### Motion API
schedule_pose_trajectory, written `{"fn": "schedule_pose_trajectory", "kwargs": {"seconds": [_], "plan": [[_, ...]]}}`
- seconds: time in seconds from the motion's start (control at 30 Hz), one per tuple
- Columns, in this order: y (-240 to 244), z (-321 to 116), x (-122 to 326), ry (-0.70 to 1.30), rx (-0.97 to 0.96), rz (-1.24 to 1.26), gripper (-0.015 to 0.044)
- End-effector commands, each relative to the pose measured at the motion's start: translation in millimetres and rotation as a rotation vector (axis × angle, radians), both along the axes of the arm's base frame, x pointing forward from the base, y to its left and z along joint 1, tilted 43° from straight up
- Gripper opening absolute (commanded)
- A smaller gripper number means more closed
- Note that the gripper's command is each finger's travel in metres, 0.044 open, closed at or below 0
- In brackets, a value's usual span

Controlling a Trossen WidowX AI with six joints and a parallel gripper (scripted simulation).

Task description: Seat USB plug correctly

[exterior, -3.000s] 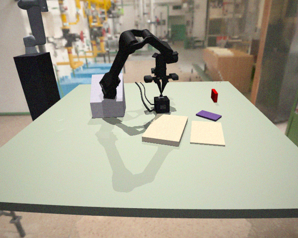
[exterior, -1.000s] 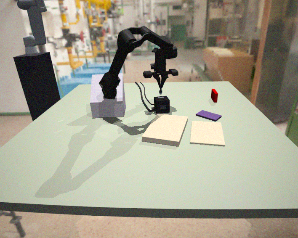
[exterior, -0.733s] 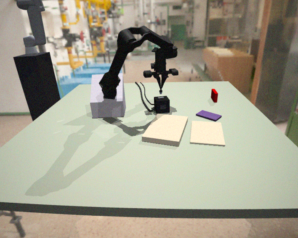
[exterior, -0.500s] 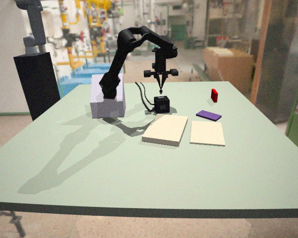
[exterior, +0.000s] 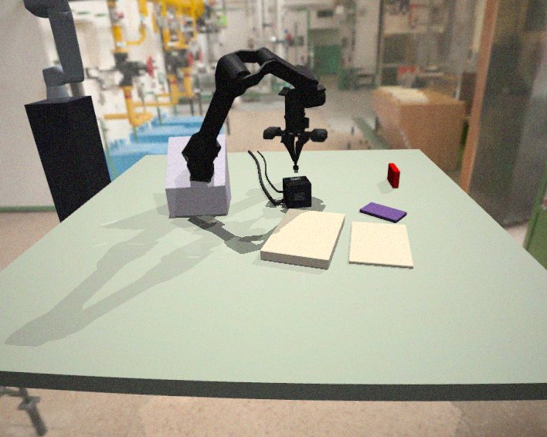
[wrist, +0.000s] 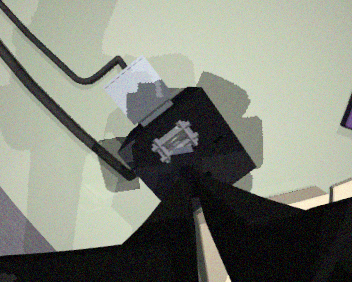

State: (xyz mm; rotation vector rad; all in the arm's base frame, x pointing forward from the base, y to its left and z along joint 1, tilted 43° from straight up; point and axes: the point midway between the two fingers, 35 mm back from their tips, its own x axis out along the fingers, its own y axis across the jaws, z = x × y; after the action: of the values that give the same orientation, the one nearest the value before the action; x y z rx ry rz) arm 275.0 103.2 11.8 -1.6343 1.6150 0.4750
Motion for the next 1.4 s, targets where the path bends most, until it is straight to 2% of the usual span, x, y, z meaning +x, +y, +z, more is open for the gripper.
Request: {"fn": "schedule_pose_trajectory", "kwargs": {"seconds": [0.0,1.37], "plan": [[-0.4,-0.1,-0.5,-0.065,0.011,-0.073,0.0],[-0.4,-0.1,-0.5,-0.786,0.144,-0.858,0.0]]}}
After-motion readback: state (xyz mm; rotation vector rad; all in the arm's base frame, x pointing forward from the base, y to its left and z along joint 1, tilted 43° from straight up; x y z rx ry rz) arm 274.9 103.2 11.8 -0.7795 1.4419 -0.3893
